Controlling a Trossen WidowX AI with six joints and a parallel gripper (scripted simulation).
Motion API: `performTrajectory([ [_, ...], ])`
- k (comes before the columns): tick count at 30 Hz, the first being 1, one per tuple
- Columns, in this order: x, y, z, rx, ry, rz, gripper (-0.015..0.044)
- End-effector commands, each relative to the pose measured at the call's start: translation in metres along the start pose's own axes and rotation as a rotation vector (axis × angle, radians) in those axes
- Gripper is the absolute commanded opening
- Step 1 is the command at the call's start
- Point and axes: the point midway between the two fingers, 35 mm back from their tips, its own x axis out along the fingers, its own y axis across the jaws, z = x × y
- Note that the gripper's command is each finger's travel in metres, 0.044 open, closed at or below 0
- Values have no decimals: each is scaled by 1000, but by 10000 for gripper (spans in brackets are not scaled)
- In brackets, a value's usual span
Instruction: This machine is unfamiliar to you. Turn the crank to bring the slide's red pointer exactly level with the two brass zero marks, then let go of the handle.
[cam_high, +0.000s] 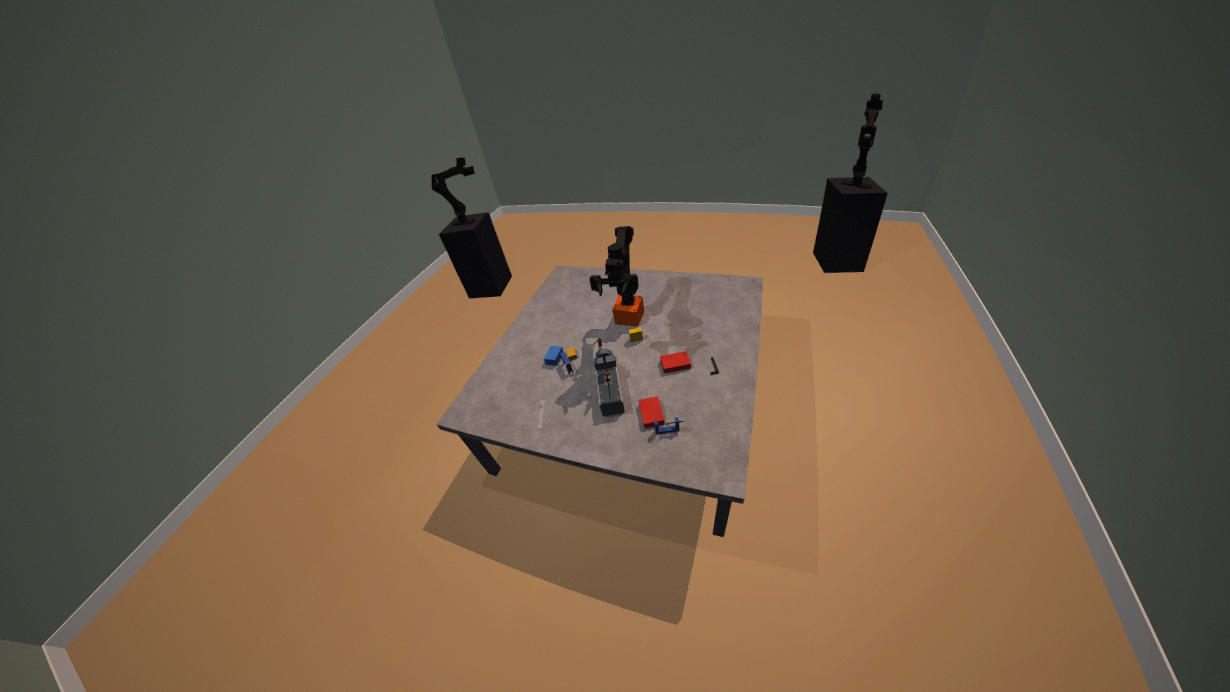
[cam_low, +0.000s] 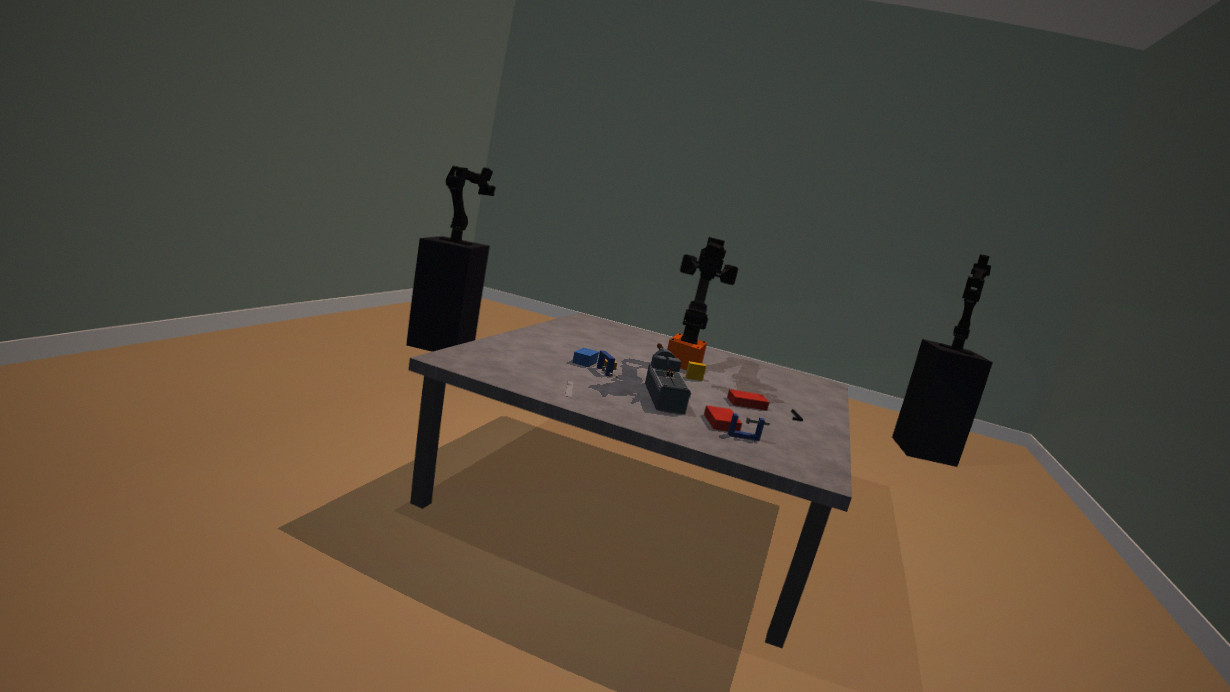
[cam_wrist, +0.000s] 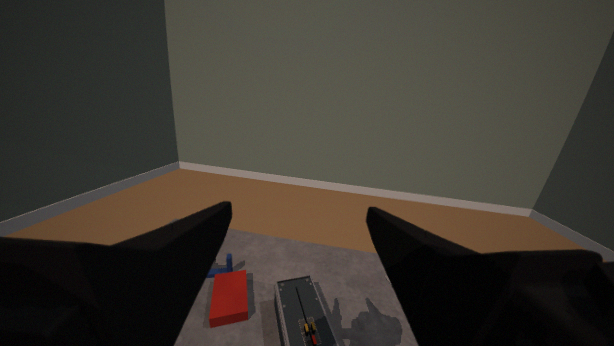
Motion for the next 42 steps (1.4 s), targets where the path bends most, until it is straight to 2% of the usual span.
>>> performTrajectory([
  [1,1,0,0,-7,3,0,426],
  [2,3,0,-1,-29,14,-1,440],
  [11,36,-6,-15,-415,194,22,440],
  [21,67,-11,-33,-854,376,137,440],
  [32,95,-17,-59,-1309,537,366,440],
  [42,114,-25,-86,-1676,624,657,440],
])
